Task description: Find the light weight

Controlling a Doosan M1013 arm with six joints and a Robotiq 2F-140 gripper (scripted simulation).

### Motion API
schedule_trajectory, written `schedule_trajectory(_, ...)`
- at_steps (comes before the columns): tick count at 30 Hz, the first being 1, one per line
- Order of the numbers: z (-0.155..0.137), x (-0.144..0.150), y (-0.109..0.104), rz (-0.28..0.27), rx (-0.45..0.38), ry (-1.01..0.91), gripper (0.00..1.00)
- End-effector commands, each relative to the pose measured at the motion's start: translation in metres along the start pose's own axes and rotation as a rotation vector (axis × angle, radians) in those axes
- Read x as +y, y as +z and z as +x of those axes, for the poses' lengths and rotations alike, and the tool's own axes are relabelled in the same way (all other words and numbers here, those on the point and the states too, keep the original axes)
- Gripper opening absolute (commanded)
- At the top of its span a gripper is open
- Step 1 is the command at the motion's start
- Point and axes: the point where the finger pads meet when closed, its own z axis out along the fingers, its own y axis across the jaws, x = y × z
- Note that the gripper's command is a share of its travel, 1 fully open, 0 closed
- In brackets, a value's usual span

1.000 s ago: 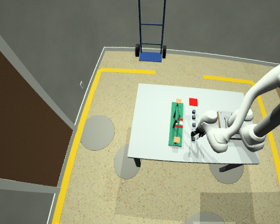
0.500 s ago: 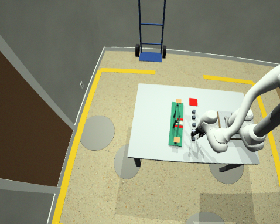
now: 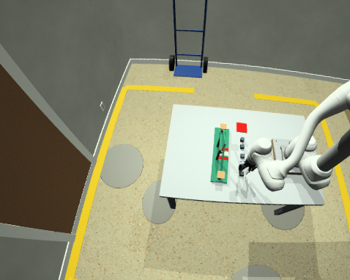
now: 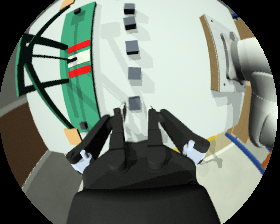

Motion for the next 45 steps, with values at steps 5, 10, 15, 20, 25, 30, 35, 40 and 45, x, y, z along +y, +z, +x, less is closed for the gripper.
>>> schedule_trajectory(5,0.0,0.0,0.008,0.0,0.0,0.0,0.35)
schedule_trajectory(10,0.0,0.0,0.015,0.0,0.0,0.0,0.35)
schedule_trajectory(15,0.0,0.0,0.026,0.0,0.0,0.0,0.35)
schedule_trajectory(20,0.0,0.0,0.033,0.0,0.0,0.0,0.35)
schedule_trajectory(25,0.0,0.0,0.034,0.0,0.0,0.0,0.35)
schedule_trajectory(30,0.0,0.0,0.035,0.0,0.0,0.0,0.35)
schedule_trajectory(35,0.0,0.0,0.035,0.0,0.0,0.0,0.35)
schedule_trajectory(40,0.0,0.0,0.035,0.0,0.0,0.0,0.35)
schedule_trajectory(45,0.0,0.0,0.035,0.0,0.0,0.0,0.35)
